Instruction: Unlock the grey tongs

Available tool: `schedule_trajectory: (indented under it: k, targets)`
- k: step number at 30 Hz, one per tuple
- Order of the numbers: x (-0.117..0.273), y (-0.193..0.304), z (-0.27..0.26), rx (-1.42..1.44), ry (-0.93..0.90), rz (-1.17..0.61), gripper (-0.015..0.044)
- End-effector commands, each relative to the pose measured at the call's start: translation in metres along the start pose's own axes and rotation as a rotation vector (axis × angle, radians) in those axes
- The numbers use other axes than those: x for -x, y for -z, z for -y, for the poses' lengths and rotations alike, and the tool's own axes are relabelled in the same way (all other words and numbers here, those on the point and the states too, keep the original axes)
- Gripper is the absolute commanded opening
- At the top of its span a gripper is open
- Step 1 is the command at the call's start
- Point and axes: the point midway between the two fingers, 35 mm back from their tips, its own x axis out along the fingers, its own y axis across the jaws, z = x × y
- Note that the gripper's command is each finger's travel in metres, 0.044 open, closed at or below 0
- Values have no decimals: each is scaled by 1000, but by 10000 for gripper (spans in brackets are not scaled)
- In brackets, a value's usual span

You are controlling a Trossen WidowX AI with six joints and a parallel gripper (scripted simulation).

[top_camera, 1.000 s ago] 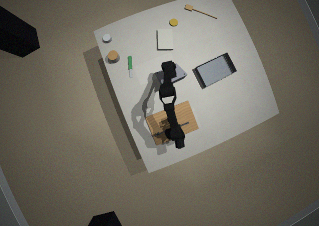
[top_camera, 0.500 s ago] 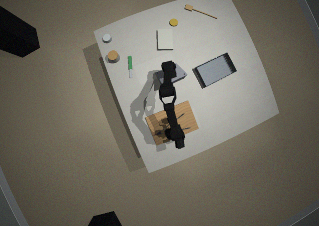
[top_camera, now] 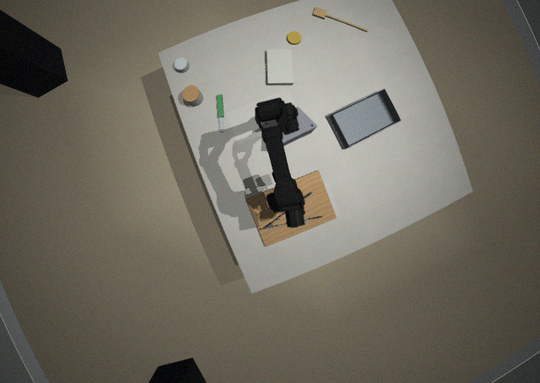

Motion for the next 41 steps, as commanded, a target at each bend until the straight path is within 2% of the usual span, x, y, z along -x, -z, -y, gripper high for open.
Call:
schedule_trajectory:
  k: [1, 7, 15, 41]
  targets:
    - [10, 3, 31, 7, 11, 2, 440]
    - [12, 3, 31, 7, 11, 2, 440]
    - [60, 5, 29, 2, 1, 0, 440]
    - [60, 5, 29, 2, 1, 0, 440]
